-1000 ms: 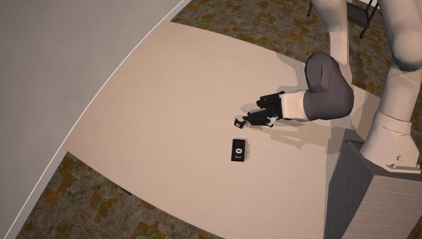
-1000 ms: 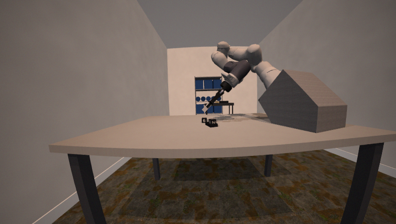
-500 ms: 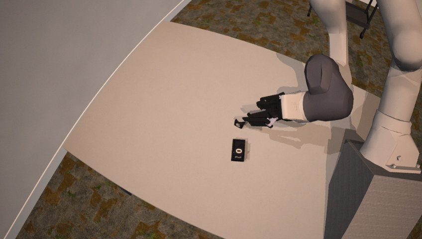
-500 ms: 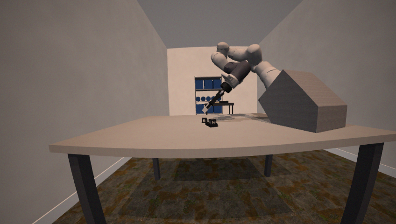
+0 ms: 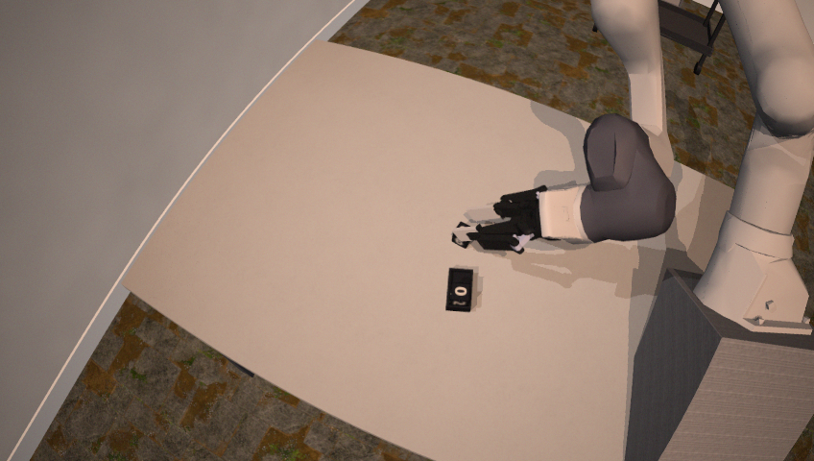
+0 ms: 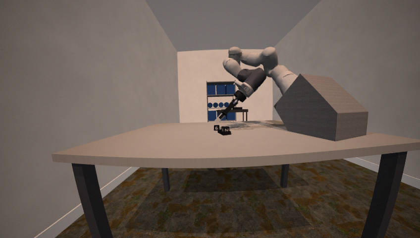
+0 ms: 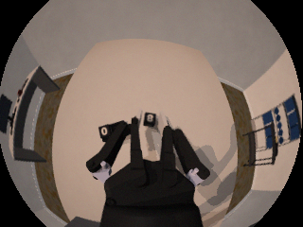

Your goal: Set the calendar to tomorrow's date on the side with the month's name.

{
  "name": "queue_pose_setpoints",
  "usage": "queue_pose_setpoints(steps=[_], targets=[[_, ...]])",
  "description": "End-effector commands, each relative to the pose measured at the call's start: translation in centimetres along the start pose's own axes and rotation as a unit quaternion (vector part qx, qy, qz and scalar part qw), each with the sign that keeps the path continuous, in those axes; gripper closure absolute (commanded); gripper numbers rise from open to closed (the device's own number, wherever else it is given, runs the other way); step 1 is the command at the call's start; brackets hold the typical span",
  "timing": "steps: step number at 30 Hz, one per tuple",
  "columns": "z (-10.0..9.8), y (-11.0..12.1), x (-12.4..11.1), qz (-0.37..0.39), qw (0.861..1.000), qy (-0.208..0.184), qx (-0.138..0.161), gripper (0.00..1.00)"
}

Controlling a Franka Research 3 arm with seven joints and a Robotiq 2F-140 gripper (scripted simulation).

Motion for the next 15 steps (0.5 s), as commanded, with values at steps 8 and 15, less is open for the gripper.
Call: queue_pose_setpoints(steps=[8,15], targets=[[1.4,0.3,-0.9,0.004,1.0,0.005,0.0,0.71],[2.3,0.5,-1.8,0.004,1.0,0.005,0.0,0.71]])
Point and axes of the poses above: the point where the finger pads meet when closed, its own z axis out along the fingers, its own y axis across the jaws, x = y × z, the point moved 1 cm from there along -z, back along the fingers, and after that the axes turned 12 degrees about z, right-handed, at the moved point
